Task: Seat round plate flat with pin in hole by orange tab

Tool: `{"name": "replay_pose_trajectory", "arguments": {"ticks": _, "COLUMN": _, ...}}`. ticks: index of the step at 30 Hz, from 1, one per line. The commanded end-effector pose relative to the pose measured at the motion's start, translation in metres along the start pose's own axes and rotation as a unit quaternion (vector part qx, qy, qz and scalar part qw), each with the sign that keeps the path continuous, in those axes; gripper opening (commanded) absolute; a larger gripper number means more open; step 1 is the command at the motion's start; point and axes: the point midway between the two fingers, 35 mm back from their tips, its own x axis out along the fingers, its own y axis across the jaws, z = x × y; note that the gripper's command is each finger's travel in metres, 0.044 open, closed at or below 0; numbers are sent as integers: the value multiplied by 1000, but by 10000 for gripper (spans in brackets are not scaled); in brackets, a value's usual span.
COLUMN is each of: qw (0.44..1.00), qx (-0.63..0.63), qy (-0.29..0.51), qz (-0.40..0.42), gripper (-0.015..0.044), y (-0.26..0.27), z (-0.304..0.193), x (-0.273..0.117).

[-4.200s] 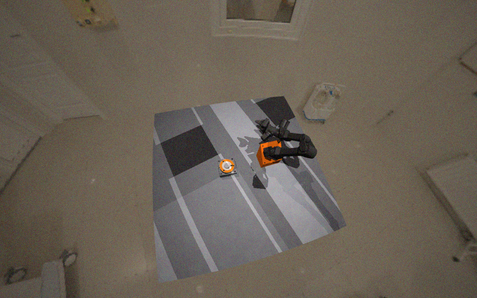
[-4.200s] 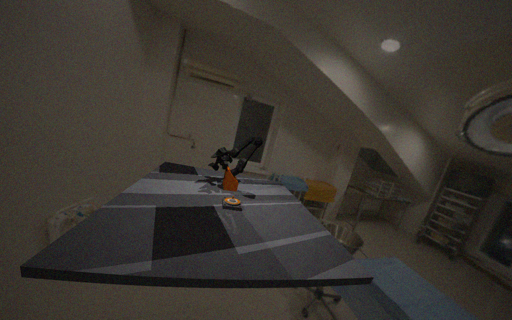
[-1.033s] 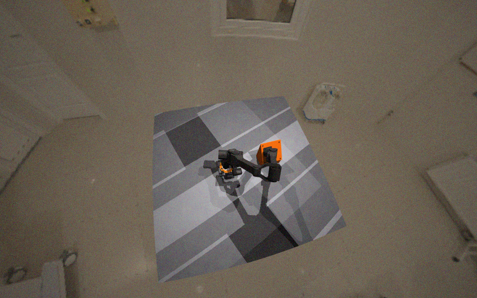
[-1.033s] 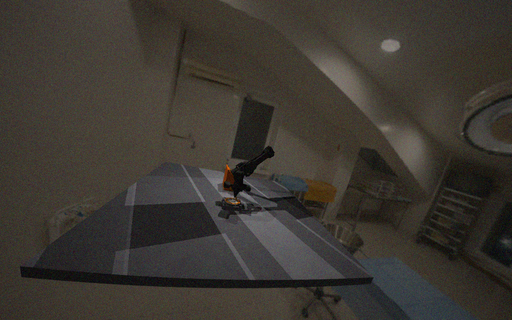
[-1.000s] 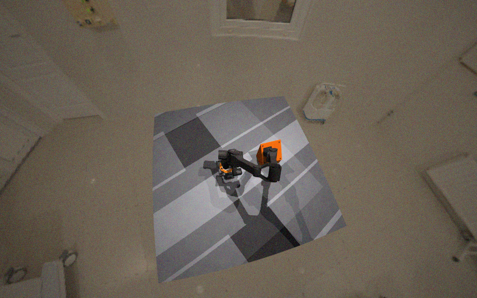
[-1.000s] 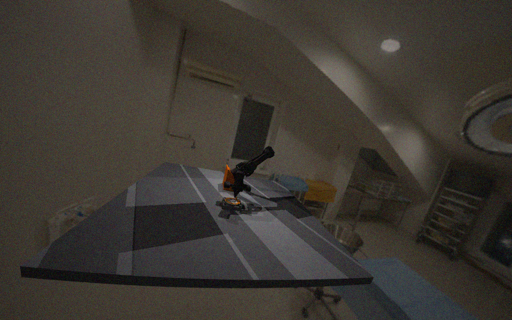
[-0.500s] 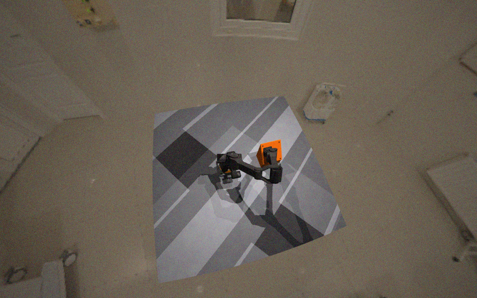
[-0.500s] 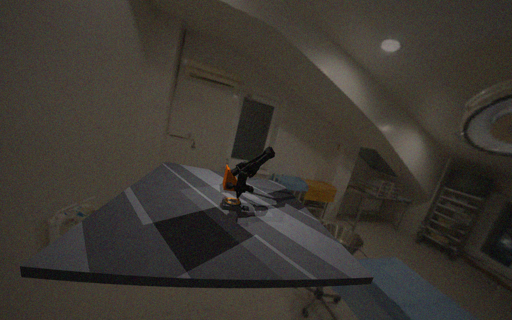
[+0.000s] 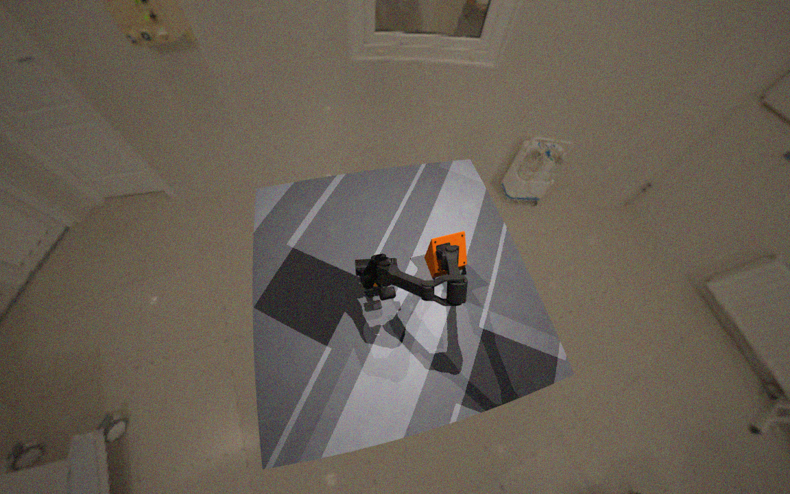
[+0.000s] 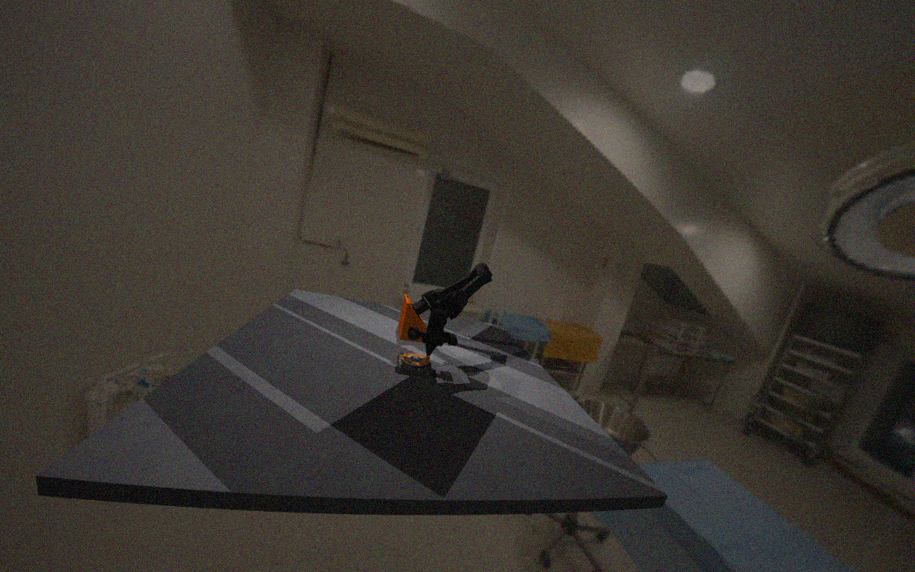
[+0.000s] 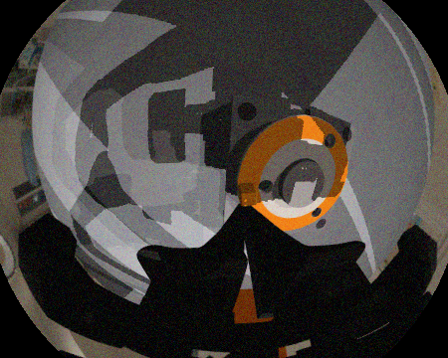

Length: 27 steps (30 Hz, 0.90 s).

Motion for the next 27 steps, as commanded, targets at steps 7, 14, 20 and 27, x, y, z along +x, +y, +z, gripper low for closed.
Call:
{"name": "replay_pose_trajectory", "arguments": {"ticks": 7, "qw": 1000, "qx": 2, "qy": -1, "qz": 2, "gripper": 0, "y": 4, "z": 13, "x": -1}}
{"name": "replay_pose_trajectory", "arguments": {"ticks": 14, "qw": 1000, "qx": 2, "qy": -1, "qz": 2, "gripper": 0, "y": 4, "z": 21, "x": -1}}
{"name": "replay_pose_trajectory", "arguments": {"ticks": 20, "qw": 1000, "qx": 2, "qy": -1, "qz": 2, "gripper": 0, "y": 4, "z": 29, "x": -2}}
{"name": "replay_pose_trajectory", "arguments": {"ticks": 27, "qw": 1000, "qx": 1, "qy": -2, "qz": 2, "gripper": 0, "y": 1, "z": 37, "x": -2}}
